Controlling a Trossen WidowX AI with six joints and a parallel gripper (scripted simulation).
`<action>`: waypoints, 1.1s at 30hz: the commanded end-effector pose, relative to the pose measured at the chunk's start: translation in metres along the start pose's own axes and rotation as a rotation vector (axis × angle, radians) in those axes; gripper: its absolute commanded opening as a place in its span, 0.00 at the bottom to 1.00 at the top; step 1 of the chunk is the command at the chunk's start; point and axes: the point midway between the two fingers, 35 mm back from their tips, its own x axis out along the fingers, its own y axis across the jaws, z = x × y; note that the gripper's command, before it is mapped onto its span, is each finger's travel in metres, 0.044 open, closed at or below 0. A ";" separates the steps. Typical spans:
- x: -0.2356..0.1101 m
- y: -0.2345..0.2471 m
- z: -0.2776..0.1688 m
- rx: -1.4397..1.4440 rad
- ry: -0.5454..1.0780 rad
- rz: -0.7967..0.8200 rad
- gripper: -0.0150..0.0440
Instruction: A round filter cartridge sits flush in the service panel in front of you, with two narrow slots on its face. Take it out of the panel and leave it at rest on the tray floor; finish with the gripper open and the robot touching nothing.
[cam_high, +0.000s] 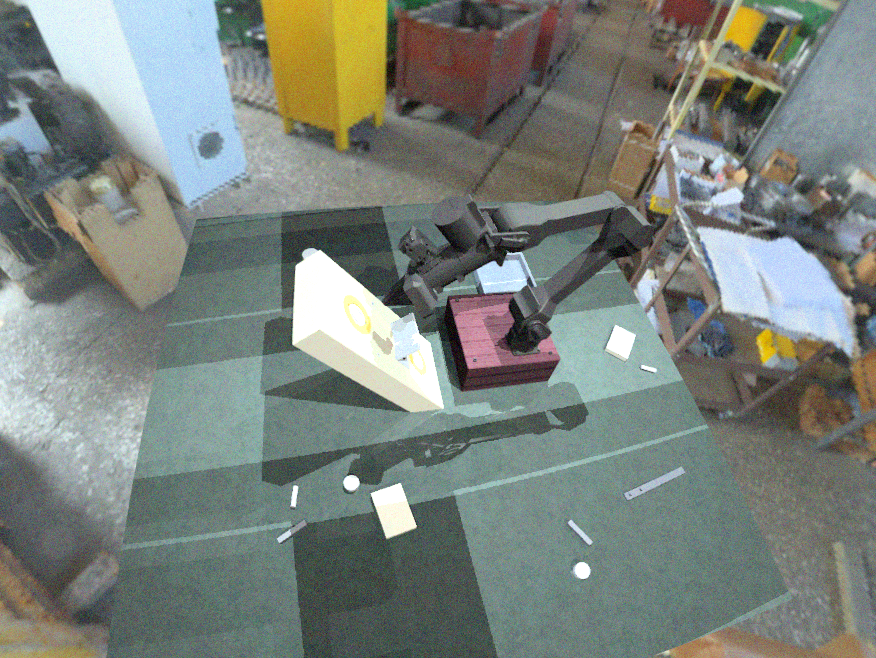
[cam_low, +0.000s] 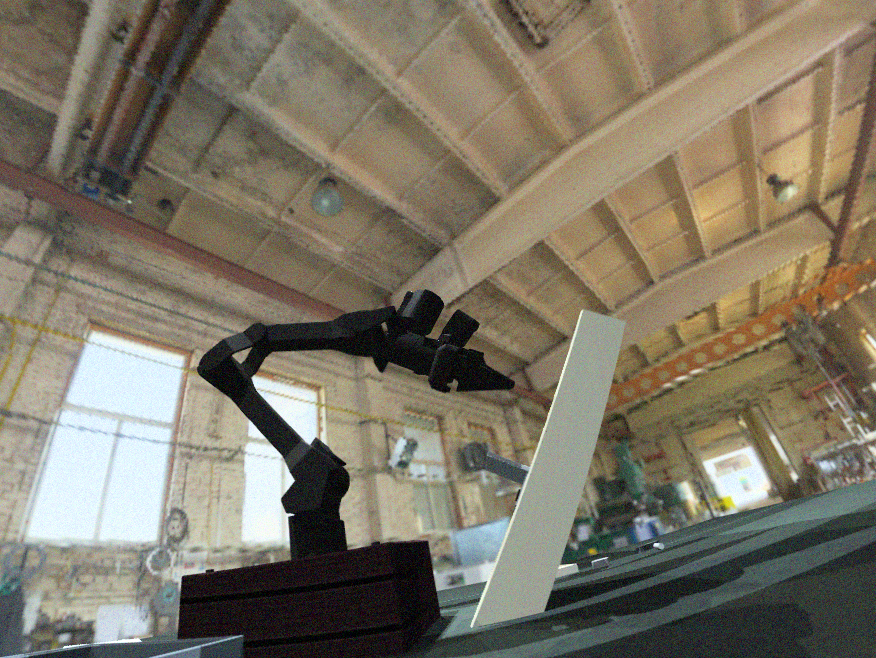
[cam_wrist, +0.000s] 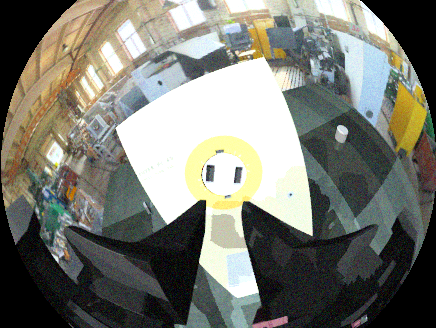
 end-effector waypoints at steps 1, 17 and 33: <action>0.001 -0.003 -0.001 0.010 0.003 -0.015 0.44; 0.024 -0.002 0.001 0.010 0.001 -0.014 0.44; 0.050 -0.003 0.000 0.010 0.000 -0.014 0.44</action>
